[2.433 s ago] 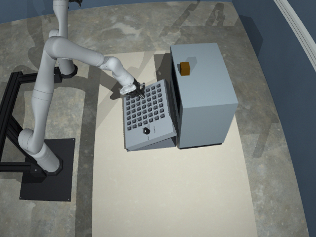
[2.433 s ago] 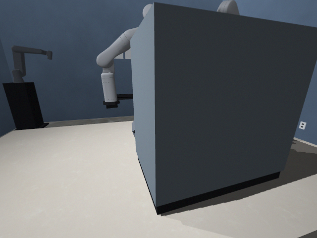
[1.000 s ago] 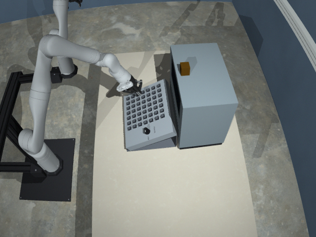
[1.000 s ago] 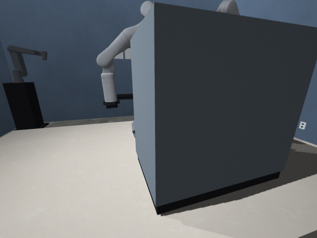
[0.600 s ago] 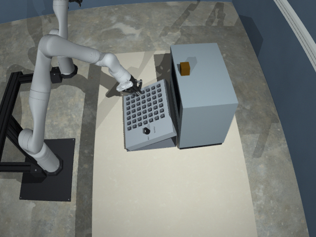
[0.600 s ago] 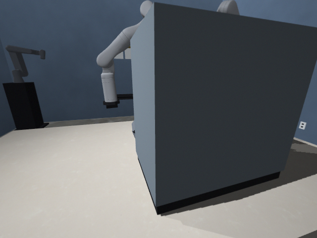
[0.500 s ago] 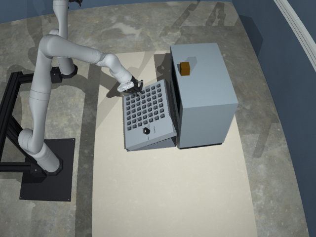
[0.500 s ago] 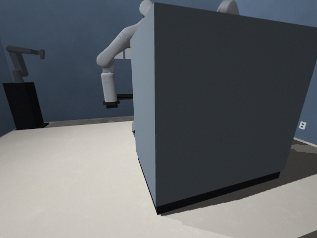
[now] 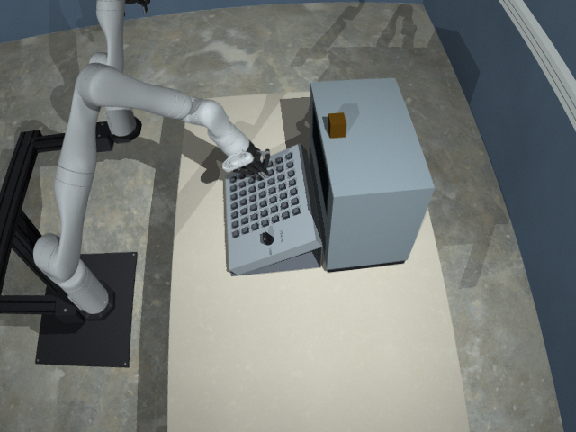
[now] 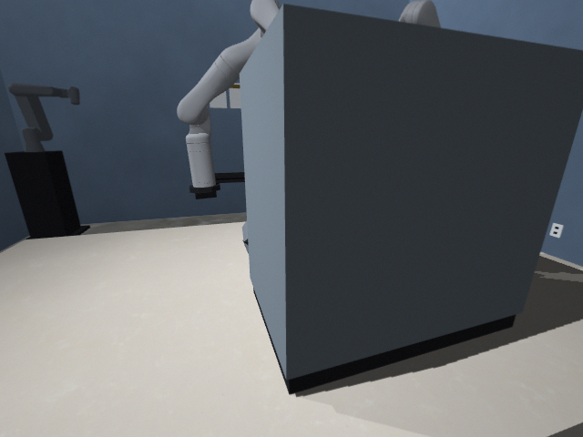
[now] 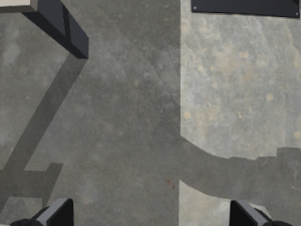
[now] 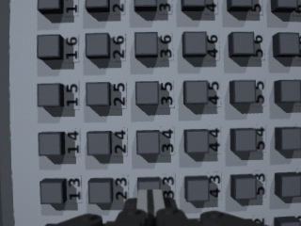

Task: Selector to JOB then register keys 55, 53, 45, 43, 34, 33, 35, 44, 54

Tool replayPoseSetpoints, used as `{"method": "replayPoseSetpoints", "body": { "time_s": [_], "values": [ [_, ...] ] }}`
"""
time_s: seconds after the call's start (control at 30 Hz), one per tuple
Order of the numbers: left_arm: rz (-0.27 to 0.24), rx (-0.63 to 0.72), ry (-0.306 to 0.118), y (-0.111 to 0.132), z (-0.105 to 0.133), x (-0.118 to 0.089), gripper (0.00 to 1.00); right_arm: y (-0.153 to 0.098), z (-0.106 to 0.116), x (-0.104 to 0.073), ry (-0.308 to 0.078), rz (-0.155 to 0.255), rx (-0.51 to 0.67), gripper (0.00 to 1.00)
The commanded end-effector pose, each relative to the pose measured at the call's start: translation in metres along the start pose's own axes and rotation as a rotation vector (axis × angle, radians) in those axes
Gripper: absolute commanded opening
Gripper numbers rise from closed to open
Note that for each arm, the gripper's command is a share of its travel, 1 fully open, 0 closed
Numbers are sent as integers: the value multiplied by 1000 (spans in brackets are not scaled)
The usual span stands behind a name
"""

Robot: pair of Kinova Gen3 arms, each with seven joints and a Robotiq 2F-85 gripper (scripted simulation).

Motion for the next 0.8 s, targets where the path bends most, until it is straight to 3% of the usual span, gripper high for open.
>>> {"method": "replayPoseSetpoints", "body": {
  "time_s": [0.0, 0.47, 0.77],
  "values": [
    [0, 0, -2, 0, 0, -1, 1000, -1, 0, 1, -2, -1, 1, 99],
    [0, 0, -2, 0, 0, -1, 1000, -1, 0, 18, -2, -1, 1, 99],
    [0, 0, -2, 0, 0, -1, 1000, -1, 0, 21, -2, -1, 1, 99]
  ]
}}
Point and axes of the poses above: on each arm, the point where the finger pads meet when closed, its own x axis out along the fingers, its own y axis across the jaws, z = x × y, the point moved 6 cm from there along -x, back along the fingers, and after that the axes turned 9 degrees about x, right-handed, at the moved point
